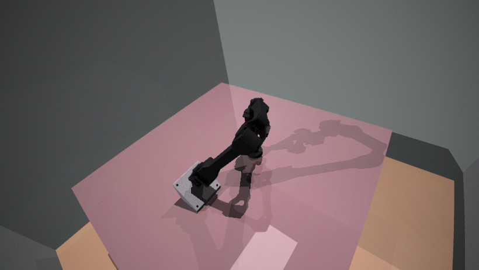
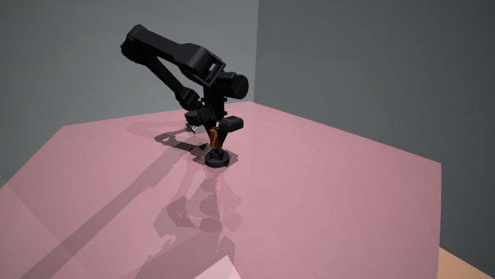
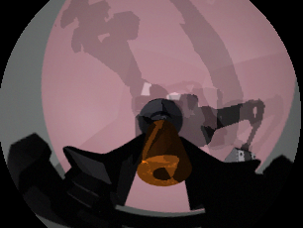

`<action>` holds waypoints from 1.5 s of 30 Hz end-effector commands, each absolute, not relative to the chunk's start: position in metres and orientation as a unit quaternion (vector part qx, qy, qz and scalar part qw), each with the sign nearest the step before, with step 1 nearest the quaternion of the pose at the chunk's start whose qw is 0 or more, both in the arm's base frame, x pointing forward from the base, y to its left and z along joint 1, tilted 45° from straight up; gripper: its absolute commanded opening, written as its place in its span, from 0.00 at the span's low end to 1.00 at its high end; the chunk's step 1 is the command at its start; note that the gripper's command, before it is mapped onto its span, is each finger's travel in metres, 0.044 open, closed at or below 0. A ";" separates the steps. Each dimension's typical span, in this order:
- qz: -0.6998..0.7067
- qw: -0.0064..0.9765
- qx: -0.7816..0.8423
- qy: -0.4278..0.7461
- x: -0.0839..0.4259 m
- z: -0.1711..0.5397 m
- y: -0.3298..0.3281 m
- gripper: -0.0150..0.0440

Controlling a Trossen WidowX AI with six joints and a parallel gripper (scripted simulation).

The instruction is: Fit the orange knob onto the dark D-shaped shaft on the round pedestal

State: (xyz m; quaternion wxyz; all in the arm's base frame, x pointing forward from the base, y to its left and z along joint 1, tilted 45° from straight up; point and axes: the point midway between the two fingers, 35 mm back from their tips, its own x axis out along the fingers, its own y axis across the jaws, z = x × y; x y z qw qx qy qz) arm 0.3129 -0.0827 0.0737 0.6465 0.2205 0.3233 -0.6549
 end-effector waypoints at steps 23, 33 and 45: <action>-0.685 0.620 0.288 0.252 0.313 0.072 -0.084 0.25; -0.683 0.622 0.284 0.257 0.313 0.072 -0.083 0.25; -0.681 0.624 0.279 0.263 0.313 0.072 -0.084 0.25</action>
